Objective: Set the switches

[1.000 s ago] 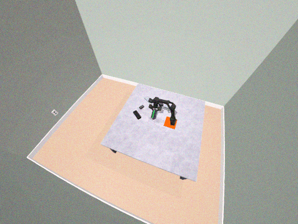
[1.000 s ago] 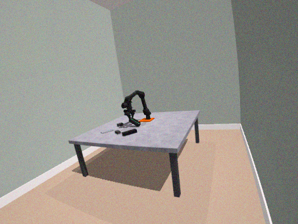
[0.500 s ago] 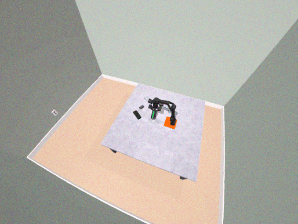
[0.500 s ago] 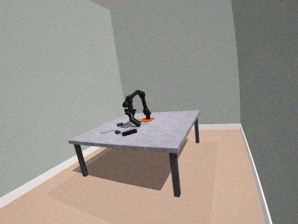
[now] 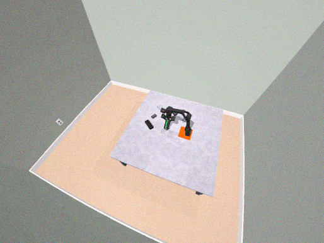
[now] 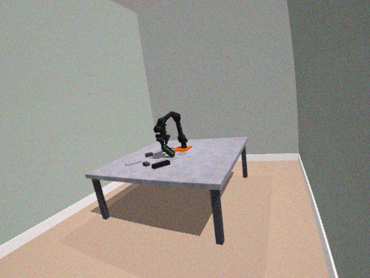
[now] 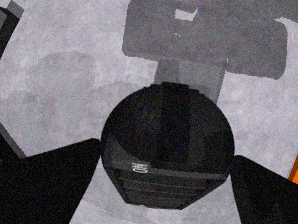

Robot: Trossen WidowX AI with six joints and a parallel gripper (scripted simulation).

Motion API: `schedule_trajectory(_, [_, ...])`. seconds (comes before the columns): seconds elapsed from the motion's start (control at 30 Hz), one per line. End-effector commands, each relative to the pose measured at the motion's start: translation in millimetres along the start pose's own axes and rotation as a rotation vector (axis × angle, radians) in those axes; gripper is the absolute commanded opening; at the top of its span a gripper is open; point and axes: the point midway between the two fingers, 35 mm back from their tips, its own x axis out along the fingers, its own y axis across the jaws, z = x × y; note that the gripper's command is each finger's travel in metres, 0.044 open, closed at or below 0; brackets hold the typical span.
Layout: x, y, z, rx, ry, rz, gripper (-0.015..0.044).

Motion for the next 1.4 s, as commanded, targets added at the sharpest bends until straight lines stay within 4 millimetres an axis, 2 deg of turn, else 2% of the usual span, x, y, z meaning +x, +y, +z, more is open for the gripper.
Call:
schedule_trajectory(0.0, [-3, 0, -5, 0.0, -0.003, 0.004, 0.0336])
schedule_trajectory(1.37, [-17, 0, -37, 0.0, -0.086, 0.004, 0.0336])
